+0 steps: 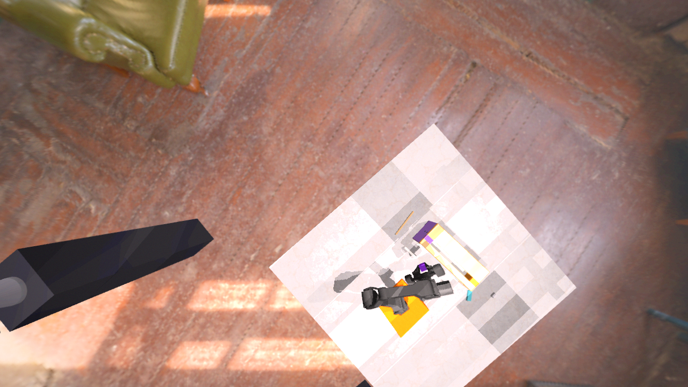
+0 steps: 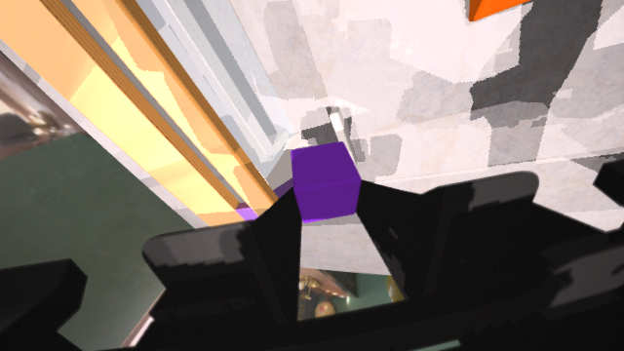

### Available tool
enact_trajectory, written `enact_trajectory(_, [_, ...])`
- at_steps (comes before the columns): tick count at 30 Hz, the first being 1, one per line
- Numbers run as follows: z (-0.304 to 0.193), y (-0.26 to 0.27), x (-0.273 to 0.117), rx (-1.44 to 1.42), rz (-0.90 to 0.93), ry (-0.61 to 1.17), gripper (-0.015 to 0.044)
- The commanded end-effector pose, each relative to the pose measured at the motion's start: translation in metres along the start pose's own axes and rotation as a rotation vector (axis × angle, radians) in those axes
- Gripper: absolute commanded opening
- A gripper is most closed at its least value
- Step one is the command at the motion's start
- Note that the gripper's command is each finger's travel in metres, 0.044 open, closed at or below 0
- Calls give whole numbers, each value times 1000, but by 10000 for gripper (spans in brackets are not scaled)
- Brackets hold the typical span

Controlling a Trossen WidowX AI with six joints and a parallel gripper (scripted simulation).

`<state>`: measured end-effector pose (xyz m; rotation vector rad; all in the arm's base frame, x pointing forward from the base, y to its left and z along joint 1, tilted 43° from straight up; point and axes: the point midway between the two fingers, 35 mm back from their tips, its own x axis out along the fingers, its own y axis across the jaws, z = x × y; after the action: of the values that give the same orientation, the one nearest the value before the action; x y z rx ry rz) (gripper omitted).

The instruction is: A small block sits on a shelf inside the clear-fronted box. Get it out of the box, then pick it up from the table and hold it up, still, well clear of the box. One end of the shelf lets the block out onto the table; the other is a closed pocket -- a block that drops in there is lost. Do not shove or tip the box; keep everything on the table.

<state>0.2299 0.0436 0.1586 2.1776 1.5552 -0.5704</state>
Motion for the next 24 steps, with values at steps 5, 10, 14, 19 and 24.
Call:
enact_trajectory(5, [-1, 1, -8, 355, 11, 30, 0])
enact_trajectory(10, [-2, 2, -12, 566, 12, 48, 0])
enact_trajectory(14, [-2, 2, -16, 734, 11, 64, 0])
enact_trajectory(19, [-2, 3, -19, 882, 9, 78, 0])
enact_trajectory(24, [-2, 3, -19, 882, 9, 78, 0])
